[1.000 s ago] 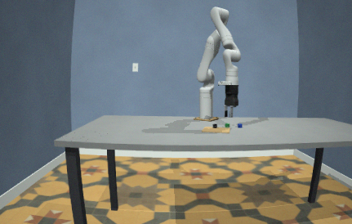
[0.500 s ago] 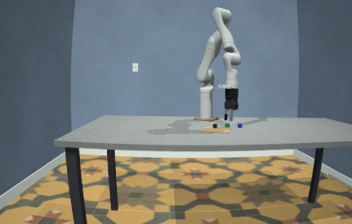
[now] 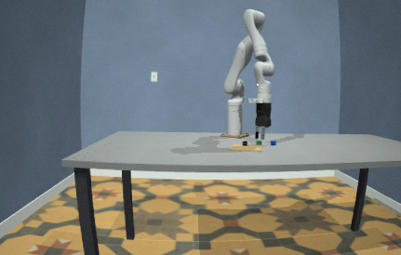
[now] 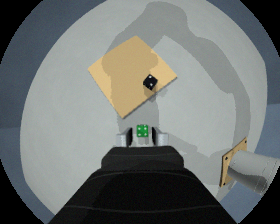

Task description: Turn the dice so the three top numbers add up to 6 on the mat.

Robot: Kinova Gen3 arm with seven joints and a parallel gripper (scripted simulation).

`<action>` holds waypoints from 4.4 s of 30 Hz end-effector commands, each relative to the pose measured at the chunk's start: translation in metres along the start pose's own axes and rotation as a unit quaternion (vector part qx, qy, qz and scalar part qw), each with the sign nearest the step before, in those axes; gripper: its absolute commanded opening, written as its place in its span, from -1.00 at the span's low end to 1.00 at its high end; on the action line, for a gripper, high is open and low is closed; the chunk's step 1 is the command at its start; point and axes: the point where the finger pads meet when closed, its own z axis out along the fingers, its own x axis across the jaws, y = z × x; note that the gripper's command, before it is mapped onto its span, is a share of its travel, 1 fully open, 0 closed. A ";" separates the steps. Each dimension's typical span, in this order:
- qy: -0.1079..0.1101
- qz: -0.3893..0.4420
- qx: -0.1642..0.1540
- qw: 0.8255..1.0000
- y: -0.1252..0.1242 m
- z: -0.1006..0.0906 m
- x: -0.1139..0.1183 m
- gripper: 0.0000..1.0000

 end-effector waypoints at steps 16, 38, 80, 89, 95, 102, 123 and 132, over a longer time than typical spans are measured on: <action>0.000 0.000 0.000 1.000 0.000 0.001 0.000 0.40; 0.000 0.000 0.000 1.000 0.000 0.001 0.000 0.40; 0.000 0.000 0.000 1.000 0.000 0.025 0.000 0.40; 0.000 0.000 0.000 1.000 0.000 0.025 0.000 0.40; 0.000 0.000 0.000 1.000 0.000 0.025 0.000 0.40; 0.000 0.000 0.000 1.000 0.000 0.025 0.000 0.40; 0.000 0.000 0.000 1.000 0.000 0.025 0.000 -0.19; 0.000 0.000 0.000 1.000 0.000 0.025 0.000 -0.19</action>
